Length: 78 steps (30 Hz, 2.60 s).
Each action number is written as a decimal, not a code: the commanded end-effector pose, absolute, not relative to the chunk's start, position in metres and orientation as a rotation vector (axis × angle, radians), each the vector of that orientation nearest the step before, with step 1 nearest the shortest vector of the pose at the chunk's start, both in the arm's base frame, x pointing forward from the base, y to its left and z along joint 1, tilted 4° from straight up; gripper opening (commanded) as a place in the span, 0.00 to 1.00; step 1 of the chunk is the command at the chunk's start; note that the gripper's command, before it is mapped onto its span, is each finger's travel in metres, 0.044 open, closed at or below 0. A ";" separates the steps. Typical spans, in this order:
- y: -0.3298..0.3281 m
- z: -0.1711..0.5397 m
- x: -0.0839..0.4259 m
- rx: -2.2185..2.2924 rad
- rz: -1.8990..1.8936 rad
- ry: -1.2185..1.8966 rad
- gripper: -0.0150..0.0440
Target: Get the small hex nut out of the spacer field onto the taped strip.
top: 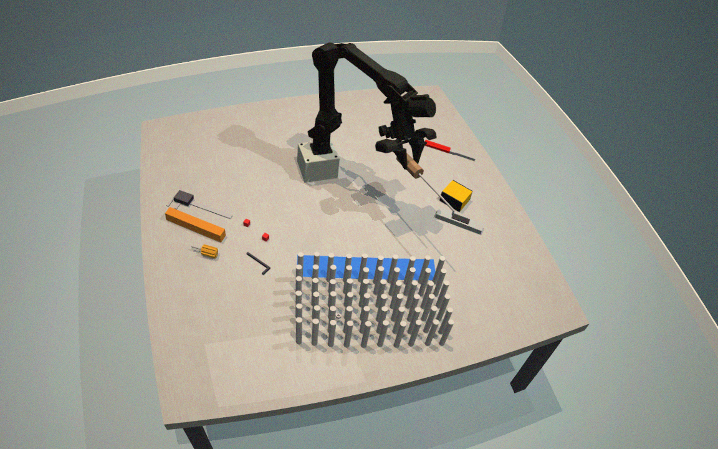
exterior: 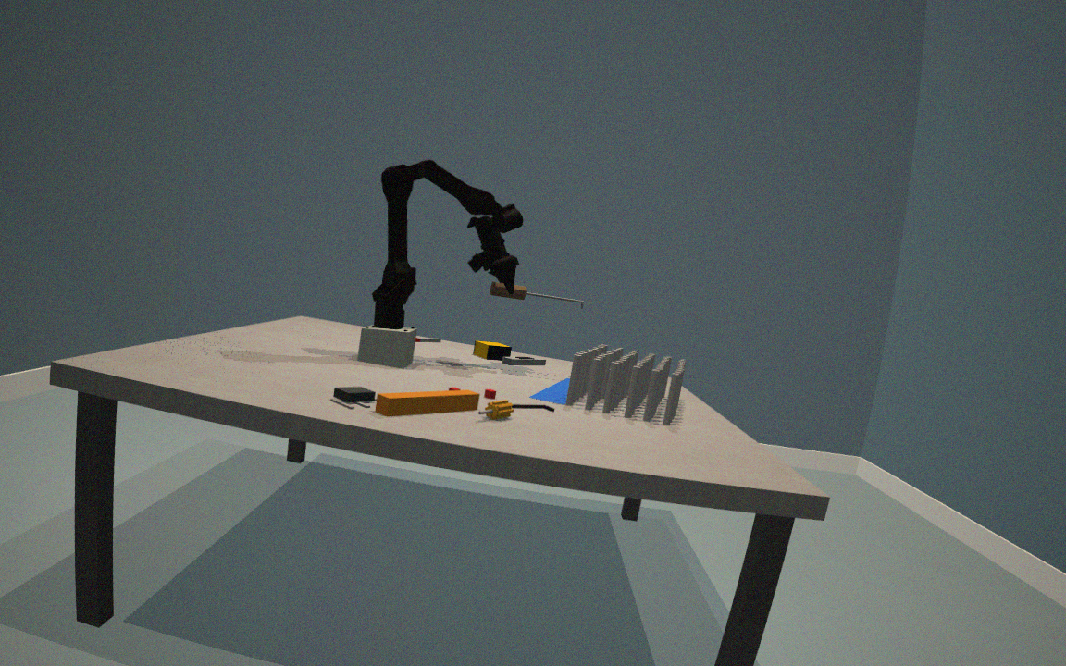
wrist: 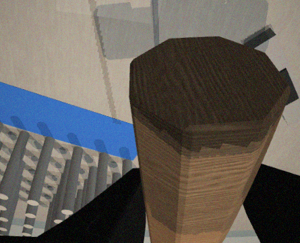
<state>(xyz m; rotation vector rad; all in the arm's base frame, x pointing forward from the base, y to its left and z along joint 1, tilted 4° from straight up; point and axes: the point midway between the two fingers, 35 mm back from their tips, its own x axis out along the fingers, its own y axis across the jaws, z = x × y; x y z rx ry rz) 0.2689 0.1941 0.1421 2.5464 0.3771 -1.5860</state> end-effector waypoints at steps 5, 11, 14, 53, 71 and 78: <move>0.145 0.142 0.276 2.607 -1.618 0.236 0.25; 0.111 0.139 0.277 2.644 -1.649 0.120 0.25; 0.095 0.137 0.276 2.664 -1.673 0.064 0.25; -0.003 0.044 0.266 2.743 -1.737 -0.340 0.25; -0.004 -0.036 0.240 2.746 -1.735 -0.345 0.25; -0.005 -0.036 0.242 2.746 -1.735 -0.344 0.25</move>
